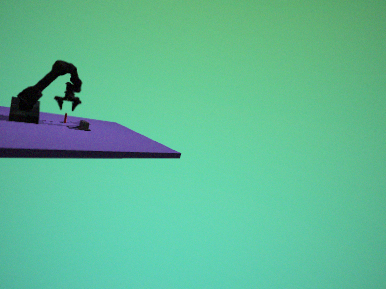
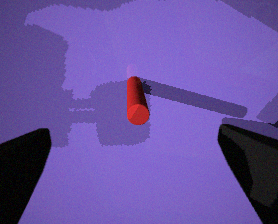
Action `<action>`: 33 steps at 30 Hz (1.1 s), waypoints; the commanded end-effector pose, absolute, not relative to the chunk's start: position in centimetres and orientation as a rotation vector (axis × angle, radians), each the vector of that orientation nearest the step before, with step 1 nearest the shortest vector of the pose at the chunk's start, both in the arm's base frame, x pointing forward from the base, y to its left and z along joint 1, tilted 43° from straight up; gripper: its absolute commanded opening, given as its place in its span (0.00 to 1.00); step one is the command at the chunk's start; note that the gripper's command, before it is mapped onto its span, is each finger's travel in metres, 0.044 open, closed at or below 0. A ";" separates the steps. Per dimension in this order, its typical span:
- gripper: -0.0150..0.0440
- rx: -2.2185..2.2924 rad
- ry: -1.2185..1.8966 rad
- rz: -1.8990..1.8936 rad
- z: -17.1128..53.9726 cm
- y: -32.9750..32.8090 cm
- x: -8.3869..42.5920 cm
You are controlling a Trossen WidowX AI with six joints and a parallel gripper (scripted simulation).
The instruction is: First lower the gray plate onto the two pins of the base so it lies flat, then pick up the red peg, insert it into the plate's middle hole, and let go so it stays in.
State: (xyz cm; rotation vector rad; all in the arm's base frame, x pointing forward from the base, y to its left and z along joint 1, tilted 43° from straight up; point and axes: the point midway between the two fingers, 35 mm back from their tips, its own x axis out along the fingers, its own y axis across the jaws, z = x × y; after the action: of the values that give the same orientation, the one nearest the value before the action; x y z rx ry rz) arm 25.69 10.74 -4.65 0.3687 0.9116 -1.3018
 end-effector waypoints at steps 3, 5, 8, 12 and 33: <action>1.00 0.355 0.912 -1.302 -5.2 10.0 25.6; 1.00 0.355 0.912 -1.302 -5.5 9.8 25.6; 1.00 0.355 0.912 -1.302 -5.8 9.5 25.6; 1.00 0.355 0.912 -1.302 -6.3 9.1 25.6; 1.00 0.354 0.910 -1.302 -8.8 6.7 25.5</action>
State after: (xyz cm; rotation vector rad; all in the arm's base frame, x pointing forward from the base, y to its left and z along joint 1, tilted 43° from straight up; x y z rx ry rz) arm 25.82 7.28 -8.37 0.3728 0.9075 -1.2979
